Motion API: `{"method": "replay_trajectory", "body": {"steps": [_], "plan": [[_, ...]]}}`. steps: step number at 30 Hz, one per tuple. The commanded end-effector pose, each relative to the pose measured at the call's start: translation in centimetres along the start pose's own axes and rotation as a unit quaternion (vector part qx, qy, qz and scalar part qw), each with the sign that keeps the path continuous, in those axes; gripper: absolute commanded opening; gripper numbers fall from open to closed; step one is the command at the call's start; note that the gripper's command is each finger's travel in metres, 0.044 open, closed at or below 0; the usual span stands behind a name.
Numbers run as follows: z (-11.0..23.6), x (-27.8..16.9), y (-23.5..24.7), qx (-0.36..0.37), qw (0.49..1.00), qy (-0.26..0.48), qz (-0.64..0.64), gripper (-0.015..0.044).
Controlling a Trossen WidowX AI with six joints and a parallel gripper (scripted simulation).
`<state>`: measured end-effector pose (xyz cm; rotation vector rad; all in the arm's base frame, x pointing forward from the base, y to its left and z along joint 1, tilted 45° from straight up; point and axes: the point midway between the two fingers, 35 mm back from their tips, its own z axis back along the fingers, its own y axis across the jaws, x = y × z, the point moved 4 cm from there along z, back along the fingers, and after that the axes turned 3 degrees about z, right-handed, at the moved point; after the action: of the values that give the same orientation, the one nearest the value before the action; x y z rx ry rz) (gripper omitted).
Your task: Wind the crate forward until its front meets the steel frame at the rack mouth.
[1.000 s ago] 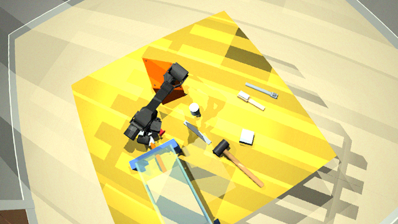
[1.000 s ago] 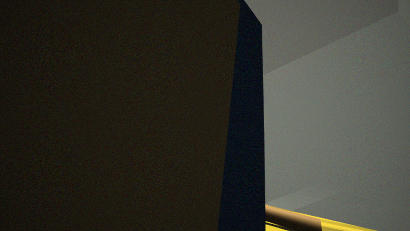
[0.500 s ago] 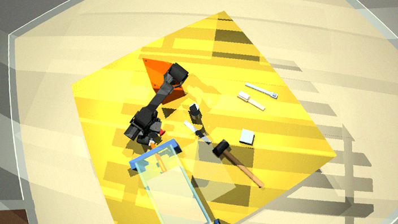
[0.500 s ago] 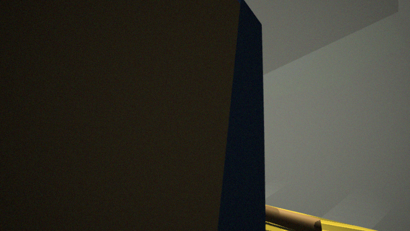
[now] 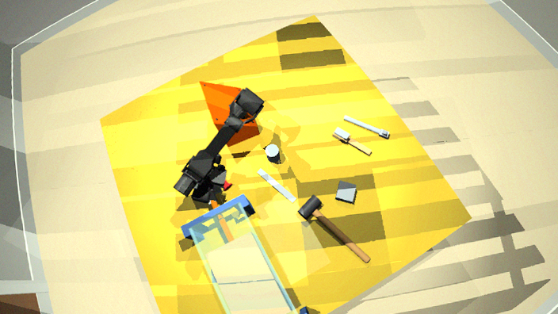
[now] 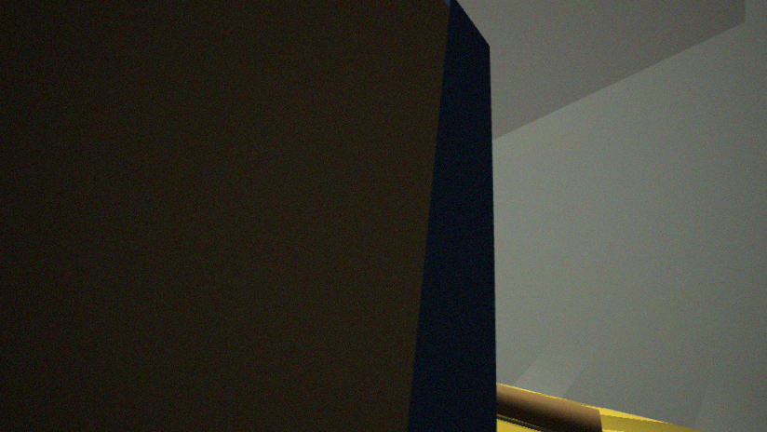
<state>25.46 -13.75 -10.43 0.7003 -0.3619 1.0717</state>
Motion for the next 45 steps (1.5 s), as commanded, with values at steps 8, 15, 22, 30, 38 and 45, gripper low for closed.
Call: {"method": "replay_trajectory", "body": {"steps": [8, 15, 22, 30, 38, 45], "plan": [[0.0, 0.0, -0.1, -0.003, 1.000, 0.001, 0.003, 0.0025], [0.0, -0.1, -0.1, -0.003, 1.000, -0.006, 0.002, 0.0000], [0.3, -0.5, 0.1, -0.005, 1.000, -0.028, 0.000, 0.0000], [0.5, -1.1, 0.2, -0.007, 0.999, -0.052, -0.002, 0.0000], [0.3, -0.9, 0.2, -0.006, 0.999, -0.041, -0.004, 0.0000], [0.2, -0.9, -0.1, -0.007, 0.998, -0.040, -0.041, 0.0000]]}}
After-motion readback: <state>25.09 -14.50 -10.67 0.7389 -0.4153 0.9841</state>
